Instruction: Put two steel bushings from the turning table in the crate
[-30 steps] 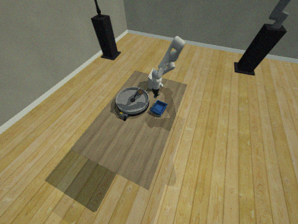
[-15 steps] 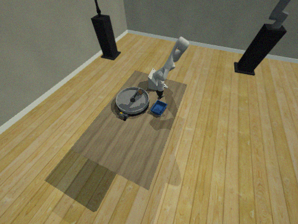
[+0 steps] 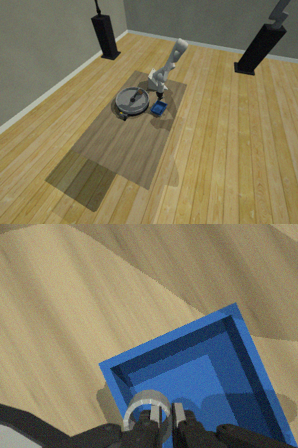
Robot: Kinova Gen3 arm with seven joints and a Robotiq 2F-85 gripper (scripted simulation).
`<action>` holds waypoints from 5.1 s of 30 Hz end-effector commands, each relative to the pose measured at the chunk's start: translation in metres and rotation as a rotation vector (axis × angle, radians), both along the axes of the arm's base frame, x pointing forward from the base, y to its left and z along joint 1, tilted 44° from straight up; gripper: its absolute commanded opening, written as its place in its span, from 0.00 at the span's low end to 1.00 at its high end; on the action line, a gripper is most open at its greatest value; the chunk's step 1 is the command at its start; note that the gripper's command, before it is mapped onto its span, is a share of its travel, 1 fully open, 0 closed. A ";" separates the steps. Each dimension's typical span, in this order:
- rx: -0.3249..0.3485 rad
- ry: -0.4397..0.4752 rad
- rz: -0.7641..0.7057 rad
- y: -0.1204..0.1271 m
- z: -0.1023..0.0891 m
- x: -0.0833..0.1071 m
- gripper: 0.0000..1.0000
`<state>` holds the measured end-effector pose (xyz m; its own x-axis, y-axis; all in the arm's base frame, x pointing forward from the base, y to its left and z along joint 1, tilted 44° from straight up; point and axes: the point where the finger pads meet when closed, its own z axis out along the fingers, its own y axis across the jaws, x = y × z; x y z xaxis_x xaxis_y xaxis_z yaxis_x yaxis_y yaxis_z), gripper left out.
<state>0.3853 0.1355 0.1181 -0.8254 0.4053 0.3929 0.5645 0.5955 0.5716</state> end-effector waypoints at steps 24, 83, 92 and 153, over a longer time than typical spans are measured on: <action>0.001 0.002 0.003 0.019 -0.019 -0.001 0.00; -0.001 0.000 0.003 0.054 -0.054 -0.001 0.00; -0.001 0.000 0.003 0.054 -0.054 -0.001 0.00; 0.000 0.001 0.004 0.074 -0.075 -0.001 0.00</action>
<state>0.3843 0.2094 0.0429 -0.8268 0.4015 0.3939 0.5624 0.5979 0.5712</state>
